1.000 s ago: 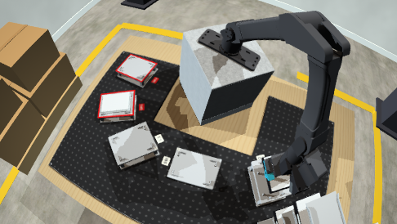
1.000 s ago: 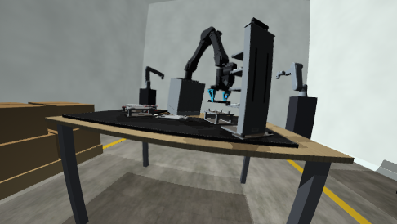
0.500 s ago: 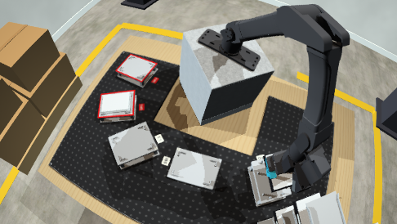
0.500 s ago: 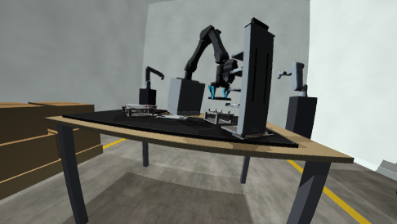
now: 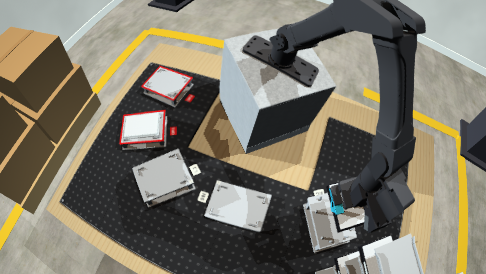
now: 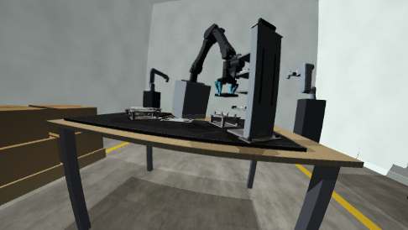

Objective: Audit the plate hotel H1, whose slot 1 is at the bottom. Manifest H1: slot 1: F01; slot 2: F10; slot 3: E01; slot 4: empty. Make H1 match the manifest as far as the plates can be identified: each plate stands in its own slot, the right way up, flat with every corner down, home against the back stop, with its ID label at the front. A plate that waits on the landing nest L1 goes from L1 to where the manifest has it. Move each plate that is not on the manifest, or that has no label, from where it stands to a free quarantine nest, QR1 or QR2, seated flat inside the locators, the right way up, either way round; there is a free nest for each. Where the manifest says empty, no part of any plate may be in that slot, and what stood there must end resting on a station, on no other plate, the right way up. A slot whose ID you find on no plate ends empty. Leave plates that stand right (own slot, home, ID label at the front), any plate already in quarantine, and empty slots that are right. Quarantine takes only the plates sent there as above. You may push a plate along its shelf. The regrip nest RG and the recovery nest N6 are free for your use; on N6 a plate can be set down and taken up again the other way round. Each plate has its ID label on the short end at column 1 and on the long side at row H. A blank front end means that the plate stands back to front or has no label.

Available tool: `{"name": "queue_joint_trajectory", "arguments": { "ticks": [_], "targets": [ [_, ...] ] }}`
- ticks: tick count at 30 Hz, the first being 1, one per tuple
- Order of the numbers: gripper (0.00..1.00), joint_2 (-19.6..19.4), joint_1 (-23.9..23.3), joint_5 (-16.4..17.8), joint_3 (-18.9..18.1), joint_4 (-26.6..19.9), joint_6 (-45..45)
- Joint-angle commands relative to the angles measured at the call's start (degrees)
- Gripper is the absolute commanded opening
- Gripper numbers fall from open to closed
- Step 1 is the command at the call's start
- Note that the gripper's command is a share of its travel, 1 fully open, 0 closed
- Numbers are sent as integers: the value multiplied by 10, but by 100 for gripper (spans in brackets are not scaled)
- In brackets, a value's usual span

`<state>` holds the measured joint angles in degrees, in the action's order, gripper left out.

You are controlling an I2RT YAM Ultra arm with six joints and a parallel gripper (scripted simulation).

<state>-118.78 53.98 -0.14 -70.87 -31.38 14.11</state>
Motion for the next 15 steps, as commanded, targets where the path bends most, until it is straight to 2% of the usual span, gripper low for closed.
{"name": "queue_joint_trajectory", "arguments": {
  "ticks": [1,15],
  "targets": [
    [86,23,0,0,-5,-19,1],
    [86,68,1,0,-20,-78,1]
  ]
}}
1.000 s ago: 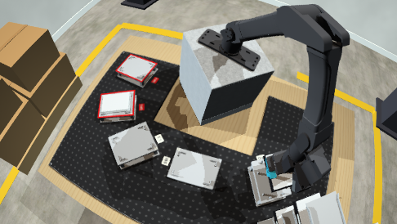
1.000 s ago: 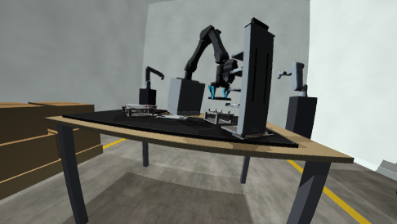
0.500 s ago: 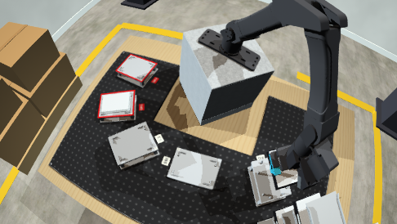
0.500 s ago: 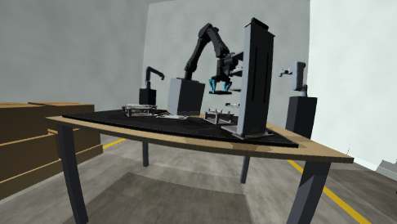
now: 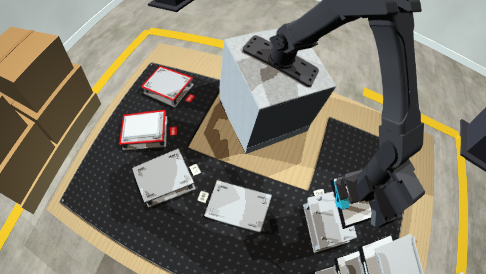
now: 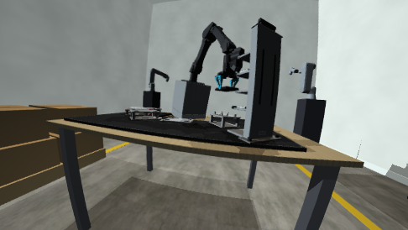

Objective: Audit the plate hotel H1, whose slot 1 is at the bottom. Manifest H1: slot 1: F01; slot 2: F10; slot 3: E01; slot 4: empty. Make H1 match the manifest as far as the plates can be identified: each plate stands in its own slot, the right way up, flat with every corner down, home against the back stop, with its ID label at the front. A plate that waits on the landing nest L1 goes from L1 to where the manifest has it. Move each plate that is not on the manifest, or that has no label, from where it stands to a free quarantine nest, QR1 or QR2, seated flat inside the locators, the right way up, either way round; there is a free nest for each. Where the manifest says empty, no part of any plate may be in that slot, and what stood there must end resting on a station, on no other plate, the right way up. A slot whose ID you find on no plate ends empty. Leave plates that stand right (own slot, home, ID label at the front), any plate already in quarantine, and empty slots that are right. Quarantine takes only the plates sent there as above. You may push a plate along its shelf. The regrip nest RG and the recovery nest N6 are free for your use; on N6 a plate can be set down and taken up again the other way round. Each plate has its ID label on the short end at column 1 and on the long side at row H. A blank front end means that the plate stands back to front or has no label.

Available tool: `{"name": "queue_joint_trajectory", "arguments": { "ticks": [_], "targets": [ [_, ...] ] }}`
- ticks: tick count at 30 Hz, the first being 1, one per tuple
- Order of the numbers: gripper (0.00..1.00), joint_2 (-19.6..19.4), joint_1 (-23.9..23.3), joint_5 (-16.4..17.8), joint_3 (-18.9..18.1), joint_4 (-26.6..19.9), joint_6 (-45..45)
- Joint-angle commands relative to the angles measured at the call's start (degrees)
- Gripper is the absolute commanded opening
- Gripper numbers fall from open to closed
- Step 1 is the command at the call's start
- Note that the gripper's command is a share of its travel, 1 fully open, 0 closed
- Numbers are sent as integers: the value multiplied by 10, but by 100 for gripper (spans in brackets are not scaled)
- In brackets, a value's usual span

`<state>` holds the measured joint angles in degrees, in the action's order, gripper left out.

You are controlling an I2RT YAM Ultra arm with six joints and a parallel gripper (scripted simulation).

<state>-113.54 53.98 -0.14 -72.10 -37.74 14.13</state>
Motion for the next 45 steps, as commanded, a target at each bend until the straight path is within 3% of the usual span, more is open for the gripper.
{"name": "queue_joint_trajectory", "arguments": {
  "ticks": [1,9,14,45],
  "targets": [
    [86,19,1,0,-9,-20,1],
    [86,44,1,0,-24,-60,1],
    [86,46,-4,1,-21,-59,5],
    [86,68,-163,30,21,-43,127]
  ]
}}
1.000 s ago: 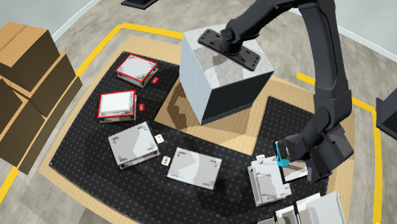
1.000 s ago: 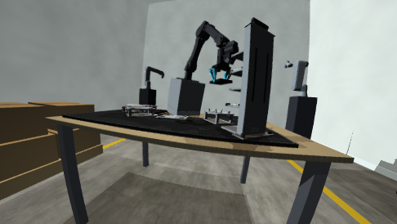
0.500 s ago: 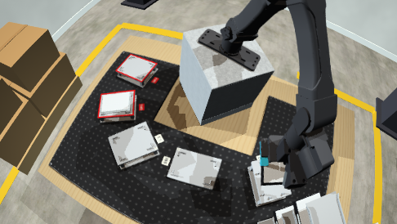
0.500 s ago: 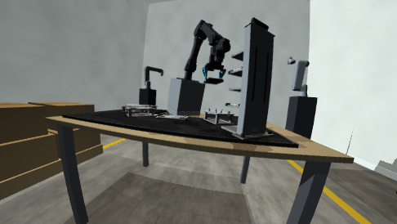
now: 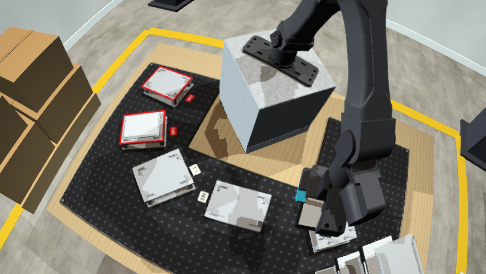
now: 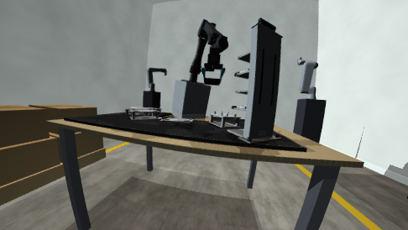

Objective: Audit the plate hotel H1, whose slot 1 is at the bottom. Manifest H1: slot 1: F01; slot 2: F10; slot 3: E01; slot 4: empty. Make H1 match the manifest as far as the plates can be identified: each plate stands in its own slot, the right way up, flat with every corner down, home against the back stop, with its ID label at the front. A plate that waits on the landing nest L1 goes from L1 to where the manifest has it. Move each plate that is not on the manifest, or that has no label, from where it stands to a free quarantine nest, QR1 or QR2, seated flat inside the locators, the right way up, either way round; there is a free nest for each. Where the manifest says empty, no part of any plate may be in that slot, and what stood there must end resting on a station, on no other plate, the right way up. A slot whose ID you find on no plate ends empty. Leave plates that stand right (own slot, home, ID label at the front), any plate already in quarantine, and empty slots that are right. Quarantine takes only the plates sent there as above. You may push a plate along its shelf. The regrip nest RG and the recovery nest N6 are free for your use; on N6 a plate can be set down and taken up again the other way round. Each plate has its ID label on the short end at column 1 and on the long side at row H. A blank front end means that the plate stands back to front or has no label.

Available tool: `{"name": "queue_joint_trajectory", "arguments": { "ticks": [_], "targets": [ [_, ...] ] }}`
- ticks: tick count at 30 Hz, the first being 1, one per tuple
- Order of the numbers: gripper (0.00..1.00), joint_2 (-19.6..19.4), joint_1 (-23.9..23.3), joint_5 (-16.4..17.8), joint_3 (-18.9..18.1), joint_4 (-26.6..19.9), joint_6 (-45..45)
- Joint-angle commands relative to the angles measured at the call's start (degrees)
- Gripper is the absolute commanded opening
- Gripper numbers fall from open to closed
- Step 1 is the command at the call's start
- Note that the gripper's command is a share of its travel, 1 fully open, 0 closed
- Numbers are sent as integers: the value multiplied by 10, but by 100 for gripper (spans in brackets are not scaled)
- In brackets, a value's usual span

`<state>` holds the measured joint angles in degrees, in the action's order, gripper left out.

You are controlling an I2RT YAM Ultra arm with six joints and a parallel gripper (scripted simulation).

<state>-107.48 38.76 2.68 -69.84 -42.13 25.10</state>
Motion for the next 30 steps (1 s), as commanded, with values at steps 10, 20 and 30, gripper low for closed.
{"name": "queue_joint_trajectory", "arguments": {
  "ticks": [10,20,30],
  "targets": [
    [86,3,-55,10,-4,0,5],
    [86,-5,-99,18,-12,-2,-39],
    [86,-21,-152,27,-30,-9,-92]
  ]
}}
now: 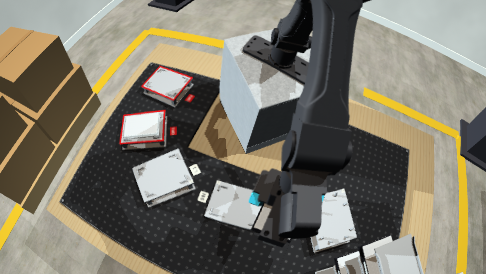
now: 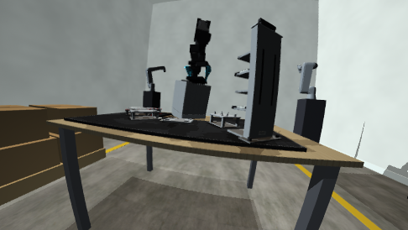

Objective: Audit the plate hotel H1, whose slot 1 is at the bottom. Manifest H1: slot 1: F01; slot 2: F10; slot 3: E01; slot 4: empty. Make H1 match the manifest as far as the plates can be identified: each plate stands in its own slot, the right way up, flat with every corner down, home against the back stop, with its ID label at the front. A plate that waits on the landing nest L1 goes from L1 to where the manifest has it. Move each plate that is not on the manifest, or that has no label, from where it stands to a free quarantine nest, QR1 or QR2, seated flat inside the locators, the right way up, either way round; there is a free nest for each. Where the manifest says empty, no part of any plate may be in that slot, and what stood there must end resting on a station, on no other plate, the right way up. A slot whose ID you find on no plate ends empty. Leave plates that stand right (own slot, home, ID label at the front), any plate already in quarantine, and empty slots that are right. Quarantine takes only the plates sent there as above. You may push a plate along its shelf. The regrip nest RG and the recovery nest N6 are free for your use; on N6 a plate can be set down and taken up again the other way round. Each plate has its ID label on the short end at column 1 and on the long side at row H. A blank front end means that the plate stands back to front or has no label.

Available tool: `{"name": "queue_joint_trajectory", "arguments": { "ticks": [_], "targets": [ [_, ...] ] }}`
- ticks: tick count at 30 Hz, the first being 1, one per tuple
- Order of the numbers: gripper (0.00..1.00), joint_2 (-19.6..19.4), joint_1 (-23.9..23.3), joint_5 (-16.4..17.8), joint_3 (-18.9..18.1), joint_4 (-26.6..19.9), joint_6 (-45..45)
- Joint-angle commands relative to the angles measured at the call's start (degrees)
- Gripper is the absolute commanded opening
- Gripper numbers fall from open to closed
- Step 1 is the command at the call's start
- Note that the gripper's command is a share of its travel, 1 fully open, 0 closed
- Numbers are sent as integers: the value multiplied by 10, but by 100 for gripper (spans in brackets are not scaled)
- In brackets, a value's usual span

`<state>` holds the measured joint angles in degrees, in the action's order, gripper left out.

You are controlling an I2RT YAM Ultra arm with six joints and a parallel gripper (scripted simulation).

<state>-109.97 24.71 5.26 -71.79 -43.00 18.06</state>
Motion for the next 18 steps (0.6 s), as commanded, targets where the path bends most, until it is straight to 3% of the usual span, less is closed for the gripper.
{"name": "queue_joint_trajectory", "arguments": {
  "ticks": [1,12,18],
  "targets": [
    [86,2,-17,2,-12,-1,-26],
    [86,-17,-63,9,-37,-10,-72],
    [86,-13,-94,14,-23,-5,-45]
  ]
}}
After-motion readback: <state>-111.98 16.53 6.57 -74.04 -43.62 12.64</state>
